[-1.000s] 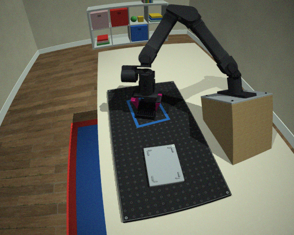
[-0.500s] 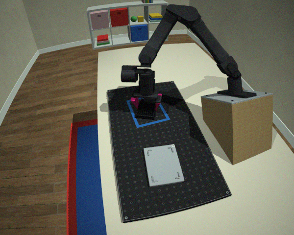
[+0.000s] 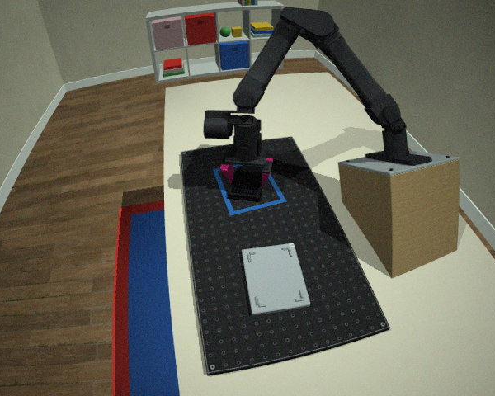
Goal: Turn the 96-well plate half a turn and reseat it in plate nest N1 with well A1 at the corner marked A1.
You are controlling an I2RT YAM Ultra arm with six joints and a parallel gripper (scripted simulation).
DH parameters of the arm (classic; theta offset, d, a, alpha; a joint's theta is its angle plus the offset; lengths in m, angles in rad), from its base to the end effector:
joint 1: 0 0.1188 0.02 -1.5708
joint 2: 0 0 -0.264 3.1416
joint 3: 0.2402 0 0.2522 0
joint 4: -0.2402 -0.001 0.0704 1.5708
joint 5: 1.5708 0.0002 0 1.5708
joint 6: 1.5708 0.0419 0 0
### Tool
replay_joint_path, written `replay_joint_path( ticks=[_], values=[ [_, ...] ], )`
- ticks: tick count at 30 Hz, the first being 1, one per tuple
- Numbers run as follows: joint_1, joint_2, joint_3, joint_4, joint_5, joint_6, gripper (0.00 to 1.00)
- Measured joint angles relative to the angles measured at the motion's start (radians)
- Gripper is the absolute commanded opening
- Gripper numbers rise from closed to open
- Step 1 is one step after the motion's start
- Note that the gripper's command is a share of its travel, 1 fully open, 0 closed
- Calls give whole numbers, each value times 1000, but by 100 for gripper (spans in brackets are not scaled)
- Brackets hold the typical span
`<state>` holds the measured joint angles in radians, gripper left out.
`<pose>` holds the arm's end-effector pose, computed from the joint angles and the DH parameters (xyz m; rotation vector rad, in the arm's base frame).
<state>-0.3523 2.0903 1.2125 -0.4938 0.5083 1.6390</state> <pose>0.3450 -0.1475 0.0929 2.2642 1.3857 -0.3925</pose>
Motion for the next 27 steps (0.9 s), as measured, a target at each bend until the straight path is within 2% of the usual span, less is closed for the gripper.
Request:
replay_joint_path(
  ticks=[27],
  values=[
    [50, -80, 21, -142, 2, 59, 0]
  ],
)
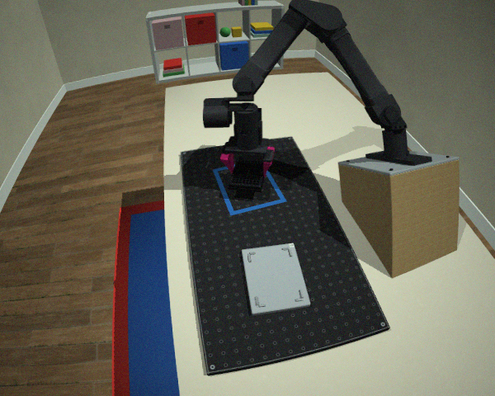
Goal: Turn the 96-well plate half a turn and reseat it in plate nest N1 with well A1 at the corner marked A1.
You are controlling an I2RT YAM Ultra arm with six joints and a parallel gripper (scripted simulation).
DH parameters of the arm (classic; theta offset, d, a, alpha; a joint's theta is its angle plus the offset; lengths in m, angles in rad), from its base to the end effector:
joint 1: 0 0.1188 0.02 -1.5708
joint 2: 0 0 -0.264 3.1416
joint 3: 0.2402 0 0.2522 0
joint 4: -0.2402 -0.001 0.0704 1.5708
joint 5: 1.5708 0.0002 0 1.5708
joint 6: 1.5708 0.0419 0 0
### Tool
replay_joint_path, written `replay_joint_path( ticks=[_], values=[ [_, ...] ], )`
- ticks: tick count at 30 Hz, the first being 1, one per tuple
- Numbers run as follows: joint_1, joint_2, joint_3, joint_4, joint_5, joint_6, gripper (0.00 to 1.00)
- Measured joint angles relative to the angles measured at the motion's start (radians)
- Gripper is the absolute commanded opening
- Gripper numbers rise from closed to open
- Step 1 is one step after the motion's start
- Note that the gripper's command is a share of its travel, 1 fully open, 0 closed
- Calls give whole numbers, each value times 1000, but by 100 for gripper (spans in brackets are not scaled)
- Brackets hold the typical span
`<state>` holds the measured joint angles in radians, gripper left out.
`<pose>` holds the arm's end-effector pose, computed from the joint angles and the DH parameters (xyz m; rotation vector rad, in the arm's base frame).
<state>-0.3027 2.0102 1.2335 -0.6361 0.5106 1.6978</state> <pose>0.3433 -0.1276 0.1232 2.2747 1.3942 -0.3979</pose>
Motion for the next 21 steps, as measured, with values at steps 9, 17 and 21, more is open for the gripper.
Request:
replay_joint_path(
  ticks=[9, 17, 21],
  values=[
    [16, -21, 13, -47, 3, 20, 0],
    [35, -44, 30, -95, 5, 40, 0],
    [44, -55, 40, -119, 7, 50, 0]
  ],
)
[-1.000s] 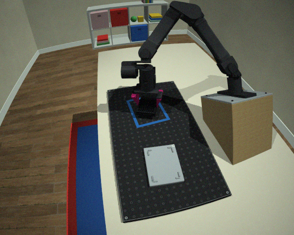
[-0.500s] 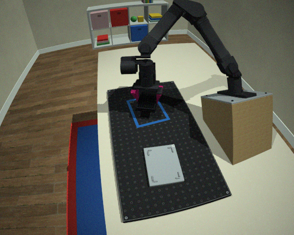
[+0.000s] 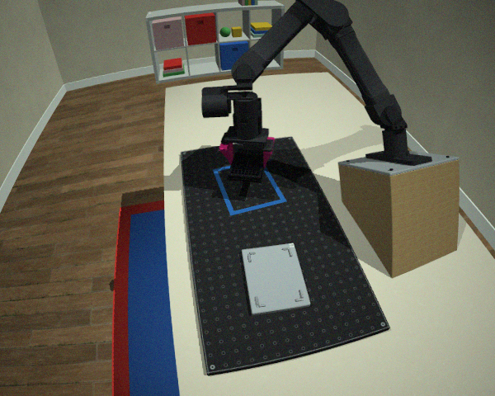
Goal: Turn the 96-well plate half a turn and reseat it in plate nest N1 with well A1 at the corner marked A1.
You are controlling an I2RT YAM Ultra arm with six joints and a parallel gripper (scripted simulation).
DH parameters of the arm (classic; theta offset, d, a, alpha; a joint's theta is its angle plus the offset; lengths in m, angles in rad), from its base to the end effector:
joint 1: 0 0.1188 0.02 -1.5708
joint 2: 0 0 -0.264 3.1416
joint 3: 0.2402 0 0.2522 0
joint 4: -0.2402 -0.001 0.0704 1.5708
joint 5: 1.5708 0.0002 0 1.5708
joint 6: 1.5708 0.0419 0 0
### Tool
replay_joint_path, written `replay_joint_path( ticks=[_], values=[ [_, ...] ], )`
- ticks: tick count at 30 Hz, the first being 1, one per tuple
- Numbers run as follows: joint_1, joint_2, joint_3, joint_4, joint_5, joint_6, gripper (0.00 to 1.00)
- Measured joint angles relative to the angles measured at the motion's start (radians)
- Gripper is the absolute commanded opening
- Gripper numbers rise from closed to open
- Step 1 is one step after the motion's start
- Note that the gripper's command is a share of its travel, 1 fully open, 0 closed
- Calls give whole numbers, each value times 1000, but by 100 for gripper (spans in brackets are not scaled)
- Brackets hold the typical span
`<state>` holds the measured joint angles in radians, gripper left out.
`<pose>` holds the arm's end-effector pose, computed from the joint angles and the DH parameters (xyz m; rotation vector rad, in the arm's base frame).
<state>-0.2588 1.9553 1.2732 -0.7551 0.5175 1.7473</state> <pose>0.3440 -0.1115 0.1498 2.2741 1.3944 -0.3984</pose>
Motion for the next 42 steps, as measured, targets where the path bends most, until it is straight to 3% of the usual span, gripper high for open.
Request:
replay_joint_path(
  ticks=[42],
  values=[
    [10, -14, 18, -36, 2, 13, 0]
  ],
)
